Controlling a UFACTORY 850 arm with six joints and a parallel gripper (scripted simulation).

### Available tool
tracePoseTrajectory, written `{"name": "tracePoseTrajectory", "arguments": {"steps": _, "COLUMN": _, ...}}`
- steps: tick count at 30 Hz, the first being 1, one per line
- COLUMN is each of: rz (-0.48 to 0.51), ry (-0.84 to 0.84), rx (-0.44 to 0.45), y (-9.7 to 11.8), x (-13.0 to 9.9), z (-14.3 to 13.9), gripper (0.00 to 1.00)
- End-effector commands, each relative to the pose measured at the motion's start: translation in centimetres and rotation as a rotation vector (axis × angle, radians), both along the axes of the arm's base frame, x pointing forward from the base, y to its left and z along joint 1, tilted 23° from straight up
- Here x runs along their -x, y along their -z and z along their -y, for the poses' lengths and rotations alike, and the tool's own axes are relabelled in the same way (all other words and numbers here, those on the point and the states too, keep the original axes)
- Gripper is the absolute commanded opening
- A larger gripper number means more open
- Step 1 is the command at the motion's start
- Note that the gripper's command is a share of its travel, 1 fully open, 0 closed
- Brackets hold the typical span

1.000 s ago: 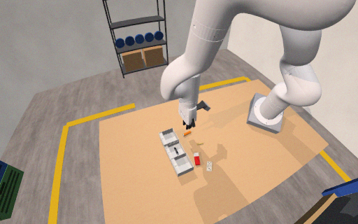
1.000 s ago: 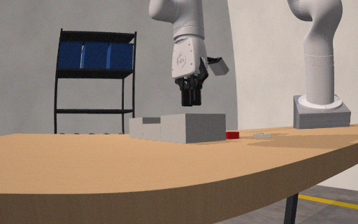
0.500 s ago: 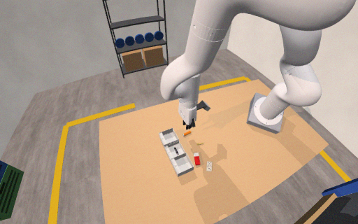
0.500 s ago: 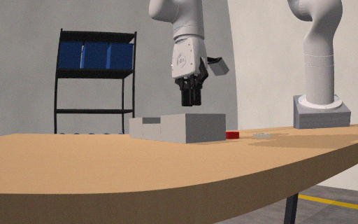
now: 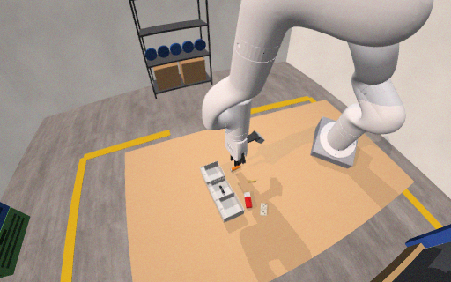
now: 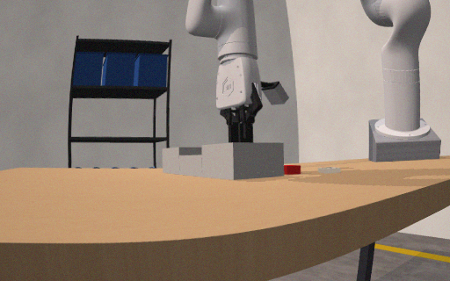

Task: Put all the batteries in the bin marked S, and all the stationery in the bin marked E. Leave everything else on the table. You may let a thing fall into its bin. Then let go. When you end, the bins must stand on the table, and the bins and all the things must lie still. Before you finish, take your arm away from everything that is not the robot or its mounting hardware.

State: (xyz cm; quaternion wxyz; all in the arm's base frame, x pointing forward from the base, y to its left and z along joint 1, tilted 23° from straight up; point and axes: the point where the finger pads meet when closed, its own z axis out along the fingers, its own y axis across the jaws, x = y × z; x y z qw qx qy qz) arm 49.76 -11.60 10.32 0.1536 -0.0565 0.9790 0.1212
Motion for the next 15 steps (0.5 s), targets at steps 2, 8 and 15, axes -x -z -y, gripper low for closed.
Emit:
{"name": "tracePoseTrajectory", "arguments": {"steps": 2, "rz": 0.005, "ry": 0.001, "rx": 0.0, "y": 1.8, "x": -0.7, "z": -0.5, "gripper": 0.28}}
{"name": "tracePoseTrajectory", "arguments": {"steps": 8, "rz": 0.005, "ry": 0.001, "rx": 0.0, "y": 3.5, "x": -1.3, "z": -0.9, "gripper": 0.28}}
{"name": "tracePoseTrajectory", "arguments": {"steps": 15, "rz": 0.005, "ry": 0.001, "rx": 0.0, "y": 4.0, "x": -1.4, "z": -1.1, "gripper": 0.28}}
